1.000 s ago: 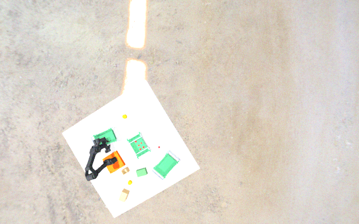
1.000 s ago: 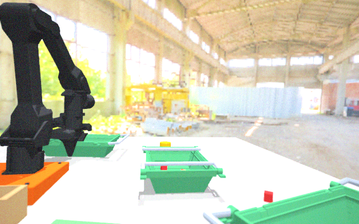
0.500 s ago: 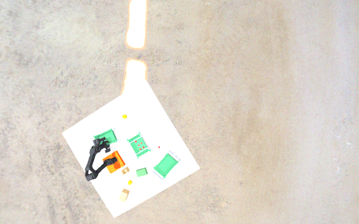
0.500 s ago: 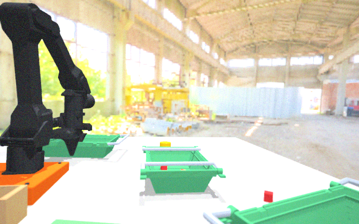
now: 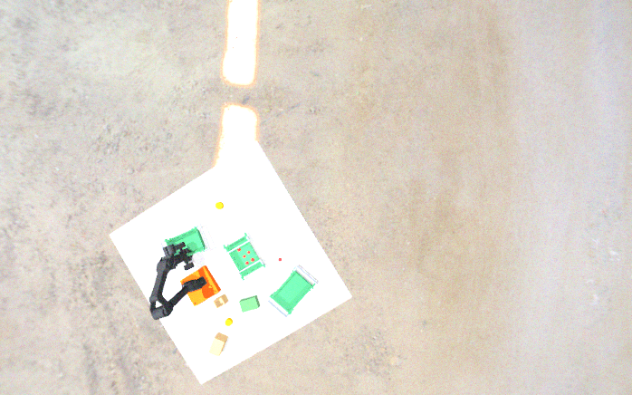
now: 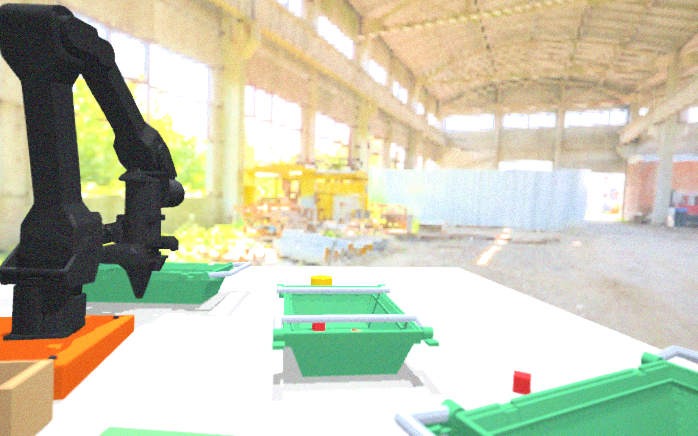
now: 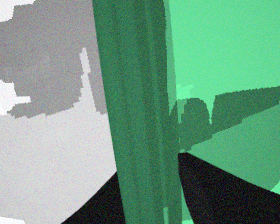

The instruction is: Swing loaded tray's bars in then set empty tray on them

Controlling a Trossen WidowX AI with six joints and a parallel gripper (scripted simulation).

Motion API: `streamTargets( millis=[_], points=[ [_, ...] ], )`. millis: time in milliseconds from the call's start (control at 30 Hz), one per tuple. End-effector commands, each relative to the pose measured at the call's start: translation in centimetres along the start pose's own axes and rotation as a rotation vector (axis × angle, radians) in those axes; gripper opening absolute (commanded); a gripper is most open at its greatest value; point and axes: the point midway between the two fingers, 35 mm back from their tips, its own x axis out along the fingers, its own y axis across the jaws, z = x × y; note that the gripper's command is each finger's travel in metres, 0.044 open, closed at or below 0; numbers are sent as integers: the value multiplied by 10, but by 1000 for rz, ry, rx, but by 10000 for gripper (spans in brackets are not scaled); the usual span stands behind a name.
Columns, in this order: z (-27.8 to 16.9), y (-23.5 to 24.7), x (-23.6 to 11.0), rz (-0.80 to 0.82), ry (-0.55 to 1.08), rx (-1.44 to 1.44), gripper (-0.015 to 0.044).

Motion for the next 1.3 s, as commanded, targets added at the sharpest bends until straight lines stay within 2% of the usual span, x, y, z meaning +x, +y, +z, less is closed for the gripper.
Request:
streamTargets(
  millis=[0, 333, 700, 1267],
  points=[
    [0, -2, -16, -3, 2, -1, 0],
    [0, 0, -67, -3, 2, -1, 0],
    [0, -4, -75, -3, 2, -1, 0],
    [-5, -53, -120, -7, 2, -1, 0]
  ],
)
